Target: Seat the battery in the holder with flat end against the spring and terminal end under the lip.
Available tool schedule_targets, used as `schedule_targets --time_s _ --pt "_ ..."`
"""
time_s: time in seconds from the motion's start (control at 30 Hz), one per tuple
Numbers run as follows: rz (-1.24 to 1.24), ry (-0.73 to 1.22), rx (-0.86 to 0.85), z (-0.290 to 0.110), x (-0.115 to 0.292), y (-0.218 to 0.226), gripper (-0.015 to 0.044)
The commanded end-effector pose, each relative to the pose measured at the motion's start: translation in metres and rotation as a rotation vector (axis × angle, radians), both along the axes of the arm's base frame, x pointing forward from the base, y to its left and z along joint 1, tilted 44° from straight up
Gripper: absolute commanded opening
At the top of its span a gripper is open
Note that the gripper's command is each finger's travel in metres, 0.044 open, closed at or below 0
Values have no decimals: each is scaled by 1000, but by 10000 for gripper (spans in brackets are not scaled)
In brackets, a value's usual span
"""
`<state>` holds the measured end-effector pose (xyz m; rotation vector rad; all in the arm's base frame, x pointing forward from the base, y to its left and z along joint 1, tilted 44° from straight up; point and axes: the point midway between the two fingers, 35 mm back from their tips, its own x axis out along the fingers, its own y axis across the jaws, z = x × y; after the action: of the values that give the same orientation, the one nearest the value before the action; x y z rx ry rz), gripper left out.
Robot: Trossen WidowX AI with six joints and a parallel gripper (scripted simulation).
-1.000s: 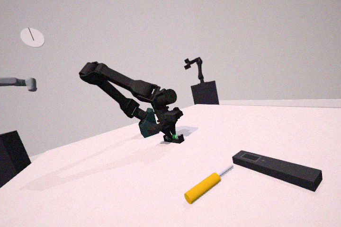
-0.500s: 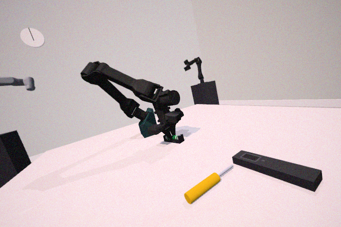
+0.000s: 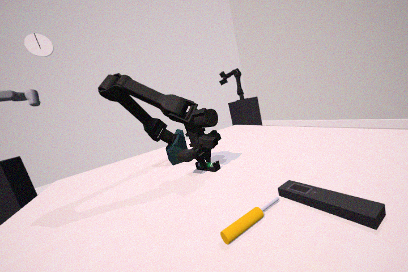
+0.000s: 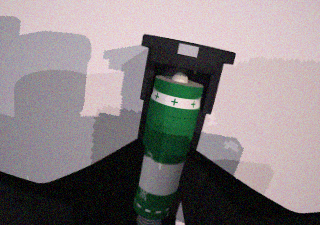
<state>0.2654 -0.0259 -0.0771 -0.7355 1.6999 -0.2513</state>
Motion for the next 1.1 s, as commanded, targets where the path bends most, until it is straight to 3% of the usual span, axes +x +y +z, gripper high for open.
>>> schedule_targets --time_s 0.0,0.77,0.9,1.07 --pt "-6 7 -5 -1 2 -1 64" --pt "-8 8 -3 -3 9 1 64" --pt "-8 8 -3 -3 9 1 165" --pt "-7 9 -2 0 9 4 165"
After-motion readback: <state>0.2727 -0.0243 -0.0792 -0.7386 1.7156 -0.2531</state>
